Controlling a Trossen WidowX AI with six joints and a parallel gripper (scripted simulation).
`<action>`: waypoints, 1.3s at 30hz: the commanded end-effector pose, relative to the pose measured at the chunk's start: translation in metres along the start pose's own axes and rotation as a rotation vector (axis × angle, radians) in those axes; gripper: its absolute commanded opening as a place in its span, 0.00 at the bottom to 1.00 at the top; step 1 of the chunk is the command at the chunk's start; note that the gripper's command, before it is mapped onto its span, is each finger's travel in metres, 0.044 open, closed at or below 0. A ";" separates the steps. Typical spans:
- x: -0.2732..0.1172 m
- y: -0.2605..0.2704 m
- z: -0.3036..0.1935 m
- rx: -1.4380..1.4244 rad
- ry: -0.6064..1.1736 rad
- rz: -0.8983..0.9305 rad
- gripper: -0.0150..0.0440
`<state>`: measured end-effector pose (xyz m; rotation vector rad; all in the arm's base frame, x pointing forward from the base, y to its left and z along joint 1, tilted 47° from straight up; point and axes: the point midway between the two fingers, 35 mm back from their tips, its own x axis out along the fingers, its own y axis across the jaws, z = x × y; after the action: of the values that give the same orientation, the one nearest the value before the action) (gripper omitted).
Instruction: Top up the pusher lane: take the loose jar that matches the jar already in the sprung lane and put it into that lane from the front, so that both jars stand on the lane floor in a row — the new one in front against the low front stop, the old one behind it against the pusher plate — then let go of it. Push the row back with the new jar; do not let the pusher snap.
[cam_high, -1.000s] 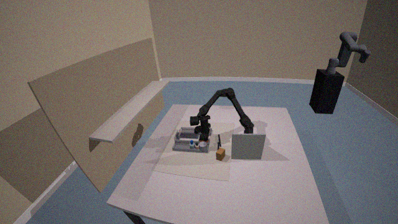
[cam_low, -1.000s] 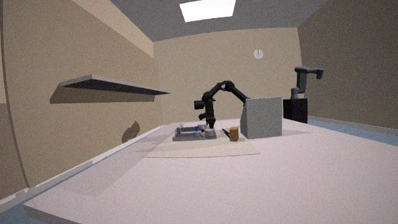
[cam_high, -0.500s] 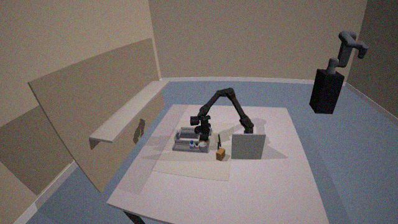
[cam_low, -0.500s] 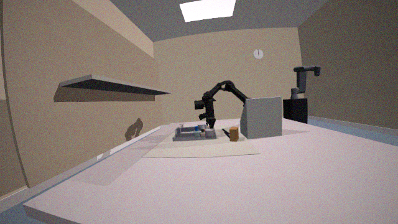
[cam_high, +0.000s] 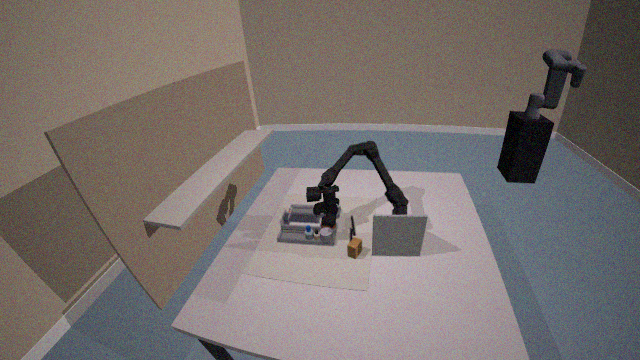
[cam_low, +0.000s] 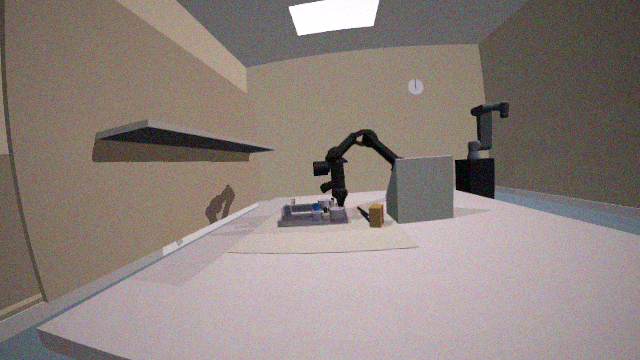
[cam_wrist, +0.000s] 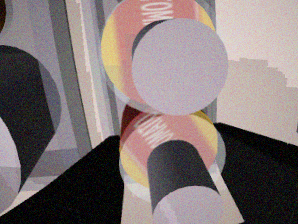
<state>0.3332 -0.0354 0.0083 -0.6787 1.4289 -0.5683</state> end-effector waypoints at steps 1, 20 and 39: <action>0.000 -0.001 0.001 0.004 -0.008 -0.005 0.25; 0.000 0.000 -0.002 0.004 -0.007 -0.005 0.25; -0.015 0.001 -0.002 0.004 -0.007 -0.004 0.71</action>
<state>0.3293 -0.0332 0.0110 -0.6831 1.4282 -0.5730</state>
